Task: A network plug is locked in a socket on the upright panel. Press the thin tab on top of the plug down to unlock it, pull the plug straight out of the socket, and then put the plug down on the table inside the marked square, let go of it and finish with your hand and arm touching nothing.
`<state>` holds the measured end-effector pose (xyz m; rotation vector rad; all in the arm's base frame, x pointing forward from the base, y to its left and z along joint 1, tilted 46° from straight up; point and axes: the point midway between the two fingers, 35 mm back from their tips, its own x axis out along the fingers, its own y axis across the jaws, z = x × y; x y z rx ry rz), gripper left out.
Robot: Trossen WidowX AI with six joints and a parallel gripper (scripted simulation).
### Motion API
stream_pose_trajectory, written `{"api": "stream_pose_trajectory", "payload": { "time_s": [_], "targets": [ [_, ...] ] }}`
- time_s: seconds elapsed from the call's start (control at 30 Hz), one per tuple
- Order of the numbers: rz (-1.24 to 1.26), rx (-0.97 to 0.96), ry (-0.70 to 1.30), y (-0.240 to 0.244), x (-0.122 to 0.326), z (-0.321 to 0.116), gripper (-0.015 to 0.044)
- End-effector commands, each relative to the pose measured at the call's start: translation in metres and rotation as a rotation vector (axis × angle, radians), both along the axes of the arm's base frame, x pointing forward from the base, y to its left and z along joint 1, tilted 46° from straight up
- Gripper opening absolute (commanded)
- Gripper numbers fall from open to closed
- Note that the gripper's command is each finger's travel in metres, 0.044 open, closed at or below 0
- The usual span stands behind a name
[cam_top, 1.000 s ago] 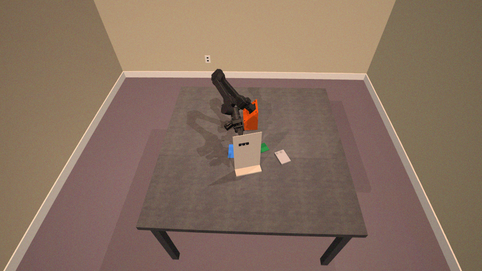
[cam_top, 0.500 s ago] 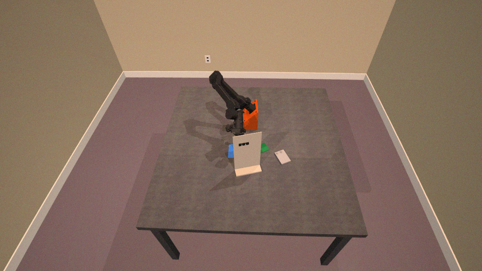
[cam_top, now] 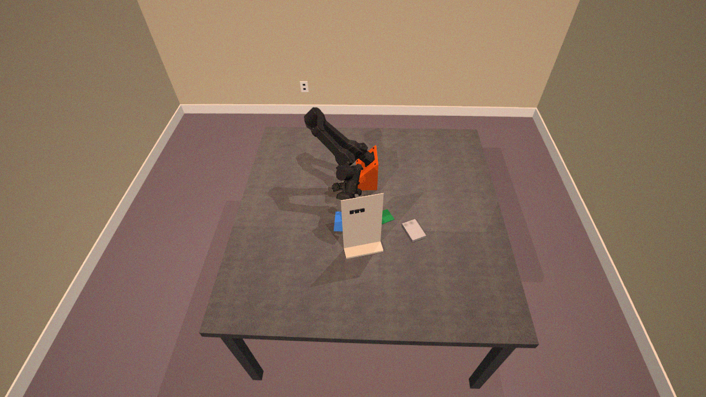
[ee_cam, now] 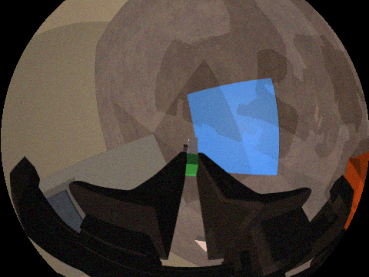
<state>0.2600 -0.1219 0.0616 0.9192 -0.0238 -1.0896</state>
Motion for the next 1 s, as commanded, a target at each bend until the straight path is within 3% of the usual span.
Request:
{"api": "stream_pose_trajectory", "payload": {
  "time_s": [0.0,0.97],
  "targets": [
    [-0.022,-0.004,0.002,-0.002,-0.004,-0.003,0.0000],
    [-0.023,0.001,0.004,-0.018,-0.001,-0.019,0.0000]
  ]
}}
